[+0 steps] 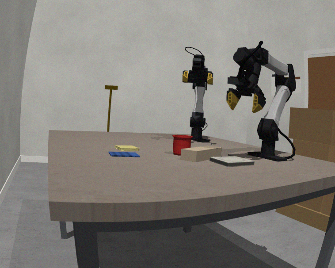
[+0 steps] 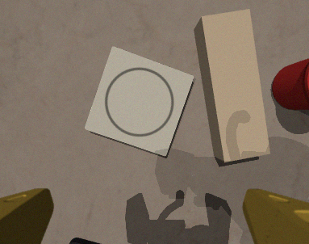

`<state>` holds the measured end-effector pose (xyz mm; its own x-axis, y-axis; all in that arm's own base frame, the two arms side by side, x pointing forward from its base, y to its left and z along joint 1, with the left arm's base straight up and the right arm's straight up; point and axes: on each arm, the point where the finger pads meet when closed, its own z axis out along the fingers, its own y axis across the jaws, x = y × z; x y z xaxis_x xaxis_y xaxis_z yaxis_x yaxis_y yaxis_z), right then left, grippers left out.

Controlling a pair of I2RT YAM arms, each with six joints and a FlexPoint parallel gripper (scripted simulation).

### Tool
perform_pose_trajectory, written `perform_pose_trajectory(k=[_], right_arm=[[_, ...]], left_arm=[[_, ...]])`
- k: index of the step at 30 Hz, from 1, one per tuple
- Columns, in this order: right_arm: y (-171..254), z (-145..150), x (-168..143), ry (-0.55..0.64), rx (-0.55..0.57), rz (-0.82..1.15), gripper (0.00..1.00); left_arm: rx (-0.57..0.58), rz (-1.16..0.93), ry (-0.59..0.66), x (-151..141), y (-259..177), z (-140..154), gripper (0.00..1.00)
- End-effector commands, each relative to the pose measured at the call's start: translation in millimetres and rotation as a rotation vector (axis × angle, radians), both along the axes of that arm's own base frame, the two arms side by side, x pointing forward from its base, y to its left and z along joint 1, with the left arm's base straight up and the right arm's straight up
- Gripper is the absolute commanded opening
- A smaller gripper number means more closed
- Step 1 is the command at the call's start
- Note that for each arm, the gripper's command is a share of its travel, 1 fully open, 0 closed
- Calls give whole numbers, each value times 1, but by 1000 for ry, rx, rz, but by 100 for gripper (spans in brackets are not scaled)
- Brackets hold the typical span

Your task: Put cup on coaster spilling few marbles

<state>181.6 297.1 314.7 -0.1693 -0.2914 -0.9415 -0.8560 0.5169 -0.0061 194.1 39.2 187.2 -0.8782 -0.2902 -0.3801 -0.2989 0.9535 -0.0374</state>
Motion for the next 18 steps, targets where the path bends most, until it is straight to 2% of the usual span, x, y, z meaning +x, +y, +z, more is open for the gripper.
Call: perform_pose_trajectory(k=[1,3,5,11,18], right_arm=[[-3,10,-5,16,-1,0,100],[-4,12,-6,13,3,2,100],[-4,12,-6,13,3,2,100],[-4,14,-7,11,7,3,100],[-4,14,-7,10,7,2,100]], left_arm=[[24,-70,-49,31,-20,-6,100],[29,-170,-60,44,-41,-10,100],[29,-170,-60,44,-41,-10,100],[23,-507,-104,86,-118,-15,100],[29,-675,-94,107,-158,-27,100]])
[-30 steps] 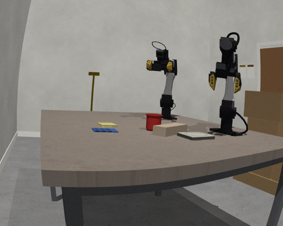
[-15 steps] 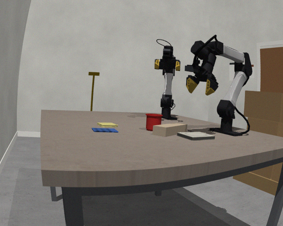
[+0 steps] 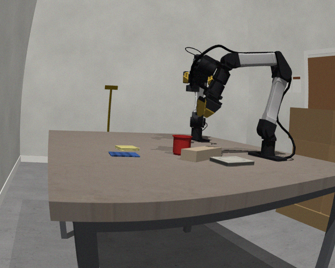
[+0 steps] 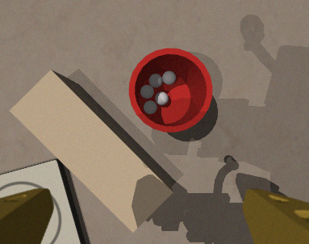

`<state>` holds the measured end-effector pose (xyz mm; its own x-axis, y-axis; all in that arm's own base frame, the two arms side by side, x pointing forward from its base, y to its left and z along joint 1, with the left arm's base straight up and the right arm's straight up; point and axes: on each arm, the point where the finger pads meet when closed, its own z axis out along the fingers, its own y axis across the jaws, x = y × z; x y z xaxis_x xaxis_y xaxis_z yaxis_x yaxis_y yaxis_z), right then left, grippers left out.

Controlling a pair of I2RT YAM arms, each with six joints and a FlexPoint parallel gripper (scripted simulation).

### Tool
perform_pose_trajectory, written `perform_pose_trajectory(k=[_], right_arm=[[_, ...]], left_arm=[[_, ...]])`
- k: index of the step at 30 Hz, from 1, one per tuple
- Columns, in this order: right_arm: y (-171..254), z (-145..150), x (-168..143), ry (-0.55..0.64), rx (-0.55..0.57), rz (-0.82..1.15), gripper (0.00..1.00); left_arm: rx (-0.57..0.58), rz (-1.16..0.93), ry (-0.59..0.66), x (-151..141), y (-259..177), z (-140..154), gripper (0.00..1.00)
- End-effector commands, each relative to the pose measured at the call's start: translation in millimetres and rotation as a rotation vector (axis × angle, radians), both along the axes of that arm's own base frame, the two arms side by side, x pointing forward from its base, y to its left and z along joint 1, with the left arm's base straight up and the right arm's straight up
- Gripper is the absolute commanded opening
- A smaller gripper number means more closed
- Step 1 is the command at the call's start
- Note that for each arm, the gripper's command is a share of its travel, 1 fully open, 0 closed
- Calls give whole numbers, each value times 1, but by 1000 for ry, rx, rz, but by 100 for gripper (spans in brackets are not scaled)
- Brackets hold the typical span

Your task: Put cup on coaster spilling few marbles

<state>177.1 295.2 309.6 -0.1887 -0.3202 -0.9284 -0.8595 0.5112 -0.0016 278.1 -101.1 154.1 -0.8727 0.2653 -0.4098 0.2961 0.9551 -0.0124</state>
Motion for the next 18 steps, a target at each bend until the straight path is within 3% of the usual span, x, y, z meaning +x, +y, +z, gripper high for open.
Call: perform_pose_trajectory(k=[1,18], right_arm=[[-3,19,-2,-12,36,-4,100],[-1,12,0,-13,25,-5,100]], left_arm=[[-12,-84,-56,24,-21,5,100],[6,-73,11,20,-23,-7,100]])
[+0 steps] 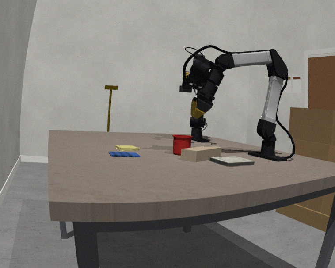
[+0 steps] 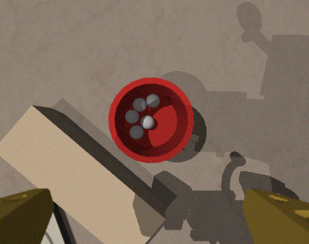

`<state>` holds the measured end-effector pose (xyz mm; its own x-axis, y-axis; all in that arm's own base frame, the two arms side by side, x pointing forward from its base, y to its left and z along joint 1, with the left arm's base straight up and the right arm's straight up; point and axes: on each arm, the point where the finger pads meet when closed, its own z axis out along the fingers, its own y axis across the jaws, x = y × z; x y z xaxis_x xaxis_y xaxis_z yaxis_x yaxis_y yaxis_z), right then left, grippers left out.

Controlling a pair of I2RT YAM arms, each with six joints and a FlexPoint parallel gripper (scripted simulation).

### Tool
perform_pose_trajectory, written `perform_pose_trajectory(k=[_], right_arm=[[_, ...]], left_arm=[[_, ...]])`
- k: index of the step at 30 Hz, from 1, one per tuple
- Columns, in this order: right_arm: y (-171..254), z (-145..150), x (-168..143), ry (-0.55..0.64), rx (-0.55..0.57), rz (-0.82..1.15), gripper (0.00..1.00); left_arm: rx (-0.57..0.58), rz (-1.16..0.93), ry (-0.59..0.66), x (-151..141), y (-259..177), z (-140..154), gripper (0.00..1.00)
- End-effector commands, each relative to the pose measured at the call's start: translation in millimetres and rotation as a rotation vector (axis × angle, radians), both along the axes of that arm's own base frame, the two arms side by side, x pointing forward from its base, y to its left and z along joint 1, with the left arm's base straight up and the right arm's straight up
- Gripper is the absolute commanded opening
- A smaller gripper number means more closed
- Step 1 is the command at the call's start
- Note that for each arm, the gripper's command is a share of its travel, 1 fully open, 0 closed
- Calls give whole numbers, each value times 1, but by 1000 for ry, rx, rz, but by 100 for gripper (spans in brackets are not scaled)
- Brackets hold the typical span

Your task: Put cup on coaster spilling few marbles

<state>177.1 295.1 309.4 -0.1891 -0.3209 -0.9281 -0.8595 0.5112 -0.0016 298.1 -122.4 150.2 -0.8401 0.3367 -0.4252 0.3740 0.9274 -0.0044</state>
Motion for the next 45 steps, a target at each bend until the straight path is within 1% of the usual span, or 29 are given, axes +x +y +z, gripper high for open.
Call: perform_pose_trajectory(k=[1,3,6,12,18,20,24,27,28,29,45], right_arm=[[-1,12,0,-14,26,-5,100],[-1,12,0,-14,26,-5,100],[-1,12,0,-14,26,-5,100],[-1,12,0,-14,26,-5,100],[-1,12,0,-14,26,-5,100],[-1,12,0,-14,26,-5,100],[-1,12,0,-14,26,-5,100],[-1,12,0,-14,26,-5,100],[-1,12,0,-14,26,-5,100],[-1,12,0,-14,26,-5,100],[-1,12,0,-14,26,-5,100]], left_arm=[[5,25,46,-2,-1,-4,100],[5,25,46,-2,-1,-4,100],[15,88,131,-4,0,-11,100],[54,213,300,13,-8,-28,100],[86,287,393,27,-13,-44,100],[86,287,393,27,-13,-44,100],[97,314,423,36,-17,-54,100],[90,315,412,44,-20,-59,100],[112,308,445,35,-17,-65,100],[118,308,454,34,-16,-73,100],[110,311,443,37,-18,-95,99]])
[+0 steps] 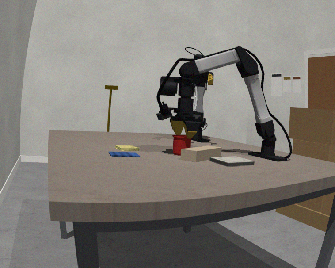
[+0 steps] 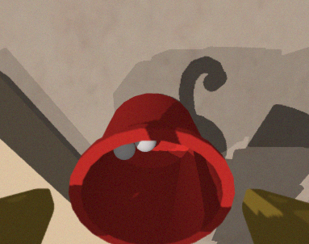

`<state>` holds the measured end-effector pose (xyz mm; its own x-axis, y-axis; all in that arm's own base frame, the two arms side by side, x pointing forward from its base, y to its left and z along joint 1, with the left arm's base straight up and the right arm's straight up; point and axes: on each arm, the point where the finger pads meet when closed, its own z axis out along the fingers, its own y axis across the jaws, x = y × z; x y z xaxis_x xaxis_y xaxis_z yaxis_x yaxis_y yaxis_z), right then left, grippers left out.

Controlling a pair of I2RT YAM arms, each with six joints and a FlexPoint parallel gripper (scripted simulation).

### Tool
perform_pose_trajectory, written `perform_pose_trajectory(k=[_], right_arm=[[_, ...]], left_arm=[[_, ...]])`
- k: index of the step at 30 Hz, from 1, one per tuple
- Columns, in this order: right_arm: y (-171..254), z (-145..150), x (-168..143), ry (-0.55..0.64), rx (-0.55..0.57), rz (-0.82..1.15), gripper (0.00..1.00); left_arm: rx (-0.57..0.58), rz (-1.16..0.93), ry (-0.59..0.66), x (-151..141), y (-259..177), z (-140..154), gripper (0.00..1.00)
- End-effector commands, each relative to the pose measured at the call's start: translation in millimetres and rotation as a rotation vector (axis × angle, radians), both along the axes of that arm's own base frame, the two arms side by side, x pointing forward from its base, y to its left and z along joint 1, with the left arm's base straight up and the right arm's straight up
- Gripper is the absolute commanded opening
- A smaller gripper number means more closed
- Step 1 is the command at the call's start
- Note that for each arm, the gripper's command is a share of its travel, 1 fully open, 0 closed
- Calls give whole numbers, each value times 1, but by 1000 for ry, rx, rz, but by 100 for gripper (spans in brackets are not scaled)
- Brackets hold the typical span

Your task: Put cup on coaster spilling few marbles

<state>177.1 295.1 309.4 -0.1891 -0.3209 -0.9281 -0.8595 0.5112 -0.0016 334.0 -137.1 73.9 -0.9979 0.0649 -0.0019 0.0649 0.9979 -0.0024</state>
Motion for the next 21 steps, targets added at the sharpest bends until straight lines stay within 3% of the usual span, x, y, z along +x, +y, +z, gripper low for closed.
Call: perform_pose_trajectory(k=[1,5,6,21], right_arm=[[-1,12,0,-14,26,-5,100],[-1,12,0,-14,26,-5,100],[-1,12,0,-14,26,-5,100],[-1,12,0,-14,26,-5,100]], left_arm=[[8,-2,17,1,-4,-18,98],[2,-3,4,5,-6,-15,94],[2,-3,4,5,-6,-15,86],[-1,-2,-4,3,-3,-11,68]])
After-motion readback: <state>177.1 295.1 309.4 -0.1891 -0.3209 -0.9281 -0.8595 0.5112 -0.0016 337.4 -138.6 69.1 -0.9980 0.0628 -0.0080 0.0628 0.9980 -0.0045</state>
